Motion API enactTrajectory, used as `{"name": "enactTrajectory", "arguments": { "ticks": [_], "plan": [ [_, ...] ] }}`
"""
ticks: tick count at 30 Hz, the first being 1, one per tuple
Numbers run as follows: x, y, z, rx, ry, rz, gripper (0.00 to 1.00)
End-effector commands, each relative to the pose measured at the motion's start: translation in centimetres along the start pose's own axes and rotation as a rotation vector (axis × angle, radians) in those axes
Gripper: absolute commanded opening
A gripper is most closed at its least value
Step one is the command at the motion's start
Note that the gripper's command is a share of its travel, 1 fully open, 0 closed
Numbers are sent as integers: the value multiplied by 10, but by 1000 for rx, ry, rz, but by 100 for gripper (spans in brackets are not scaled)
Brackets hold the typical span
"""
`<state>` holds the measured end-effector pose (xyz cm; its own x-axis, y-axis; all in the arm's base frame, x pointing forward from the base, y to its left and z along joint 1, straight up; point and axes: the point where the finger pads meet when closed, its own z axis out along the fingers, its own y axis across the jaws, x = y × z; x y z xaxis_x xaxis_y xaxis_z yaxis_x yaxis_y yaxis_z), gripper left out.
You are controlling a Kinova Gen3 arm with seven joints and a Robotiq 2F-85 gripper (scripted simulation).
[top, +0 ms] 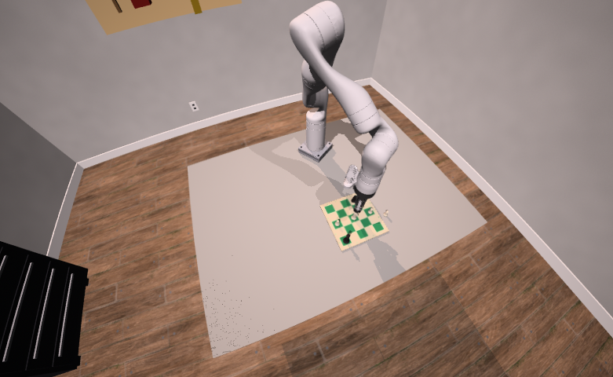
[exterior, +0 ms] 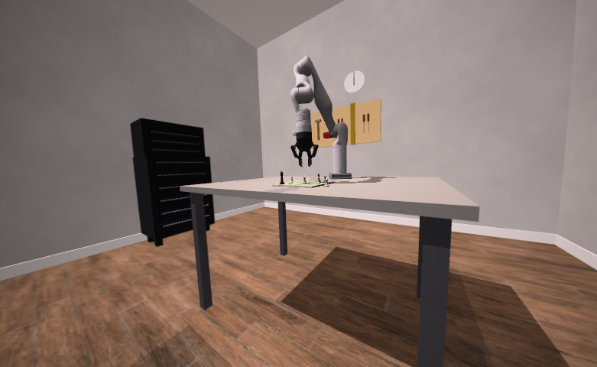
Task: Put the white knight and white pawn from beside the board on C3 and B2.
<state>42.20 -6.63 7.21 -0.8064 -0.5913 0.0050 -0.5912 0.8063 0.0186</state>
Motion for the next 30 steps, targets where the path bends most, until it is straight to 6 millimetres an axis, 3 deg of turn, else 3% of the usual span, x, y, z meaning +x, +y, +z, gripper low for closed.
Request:
{"name": "enactTrajectory", "arguments": {
  "ticks": [1,10,11,30],
  "plan": [
    [-1,-7,-17,20,-12,9,37],
    [-1,-7,-25,20,-12,9,37],
    [-1,-7,-25,20,-12,9,100],
    [-1,-7,-25,20,-12,9,100]
  ]
}}
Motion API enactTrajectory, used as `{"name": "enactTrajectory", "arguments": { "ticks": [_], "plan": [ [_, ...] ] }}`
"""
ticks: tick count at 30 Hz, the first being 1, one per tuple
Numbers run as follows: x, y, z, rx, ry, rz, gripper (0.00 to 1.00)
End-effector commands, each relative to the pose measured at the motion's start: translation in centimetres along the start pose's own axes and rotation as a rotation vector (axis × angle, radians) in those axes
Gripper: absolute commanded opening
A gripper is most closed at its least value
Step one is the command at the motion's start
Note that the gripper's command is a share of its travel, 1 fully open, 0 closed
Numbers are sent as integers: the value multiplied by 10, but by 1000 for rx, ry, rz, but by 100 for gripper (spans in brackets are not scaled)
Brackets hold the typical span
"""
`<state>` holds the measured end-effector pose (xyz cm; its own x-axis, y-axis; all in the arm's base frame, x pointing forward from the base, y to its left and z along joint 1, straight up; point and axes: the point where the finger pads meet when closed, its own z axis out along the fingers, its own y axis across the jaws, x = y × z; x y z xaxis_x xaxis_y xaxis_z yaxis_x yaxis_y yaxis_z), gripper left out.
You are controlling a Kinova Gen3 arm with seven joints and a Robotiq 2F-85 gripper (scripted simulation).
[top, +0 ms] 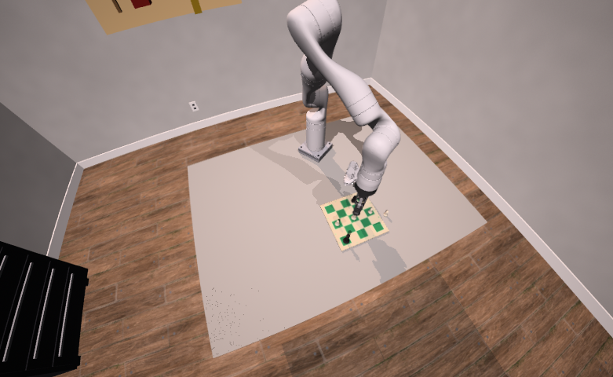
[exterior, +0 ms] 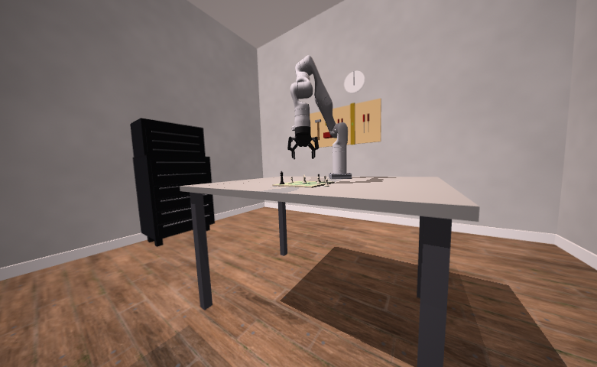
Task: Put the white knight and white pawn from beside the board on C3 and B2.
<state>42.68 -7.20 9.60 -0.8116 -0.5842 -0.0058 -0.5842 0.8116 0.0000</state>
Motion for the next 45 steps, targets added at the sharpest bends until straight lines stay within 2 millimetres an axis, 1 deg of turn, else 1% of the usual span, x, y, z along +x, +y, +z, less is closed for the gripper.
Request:
{"name": "enactTrajectory", "arguments": {
  "ticks": [1,6,9,12,14,24,29,31,35,39,40,45],
  "plan": [
    [0,0,-1,1,-1,0,100],
    [-5,2,0,1,-1,20,100],
    [-15,5,1,0,-1,57,100],
    [-29,12,3,-1,-1,114,100],
    [-29,12,3,-1,-1,114,100],
    [-92,48,12,-2,-1,369,100],
    [-115,64,15,0,-1,461,100],
    [-115,64,15,0,-1,461,100],
    [-123,70,17,1,-2,496,100],
    [-124,72,17,1,-2,502,100],
    [-124,72,17,1,-2,502,34],
    [-124,72,17,1,-2,502,34]
  ]
}}
